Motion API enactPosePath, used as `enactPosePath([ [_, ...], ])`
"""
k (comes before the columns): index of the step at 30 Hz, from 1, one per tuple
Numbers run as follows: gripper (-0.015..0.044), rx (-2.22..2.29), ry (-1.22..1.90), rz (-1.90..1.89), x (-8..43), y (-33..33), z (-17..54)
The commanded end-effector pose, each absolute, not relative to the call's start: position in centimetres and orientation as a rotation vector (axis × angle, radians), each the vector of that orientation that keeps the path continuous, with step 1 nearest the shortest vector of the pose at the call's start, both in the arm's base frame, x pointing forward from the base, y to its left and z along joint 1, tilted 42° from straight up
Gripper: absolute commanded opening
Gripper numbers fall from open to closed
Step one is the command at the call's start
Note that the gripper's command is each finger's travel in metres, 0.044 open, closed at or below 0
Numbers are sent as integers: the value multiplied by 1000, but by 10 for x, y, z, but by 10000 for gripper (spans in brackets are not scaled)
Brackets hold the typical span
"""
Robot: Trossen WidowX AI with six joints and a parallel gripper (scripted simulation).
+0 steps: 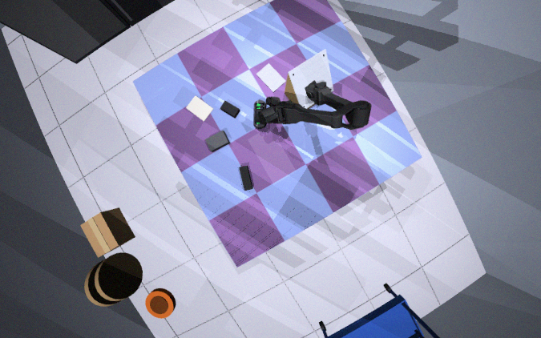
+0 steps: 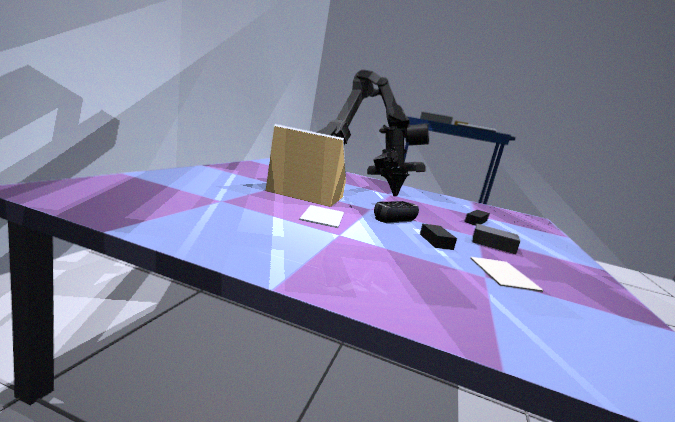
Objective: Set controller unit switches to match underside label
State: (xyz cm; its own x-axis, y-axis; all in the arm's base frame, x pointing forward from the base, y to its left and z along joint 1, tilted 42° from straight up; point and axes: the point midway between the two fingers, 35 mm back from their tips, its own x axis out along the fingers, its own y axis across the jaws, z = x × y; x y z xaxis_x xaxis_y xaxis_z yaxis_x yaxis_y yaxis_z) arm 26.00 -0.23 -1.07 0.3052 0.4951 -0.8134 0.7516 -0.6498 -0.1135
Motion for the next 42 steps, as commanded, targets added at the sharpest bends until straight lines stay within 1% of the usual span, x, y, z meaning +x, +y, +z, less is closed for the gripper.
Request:
enactPosePath([
  [1,0,2289,1133,-1251,265,-4,-8],
  [12,0,2307,1121,-1326,268,-6,-8],
  [25,0,2219,1479,-1403,316,-56,-14],
  [42,0,2216,1485,-1406,319,-45,-28],
])
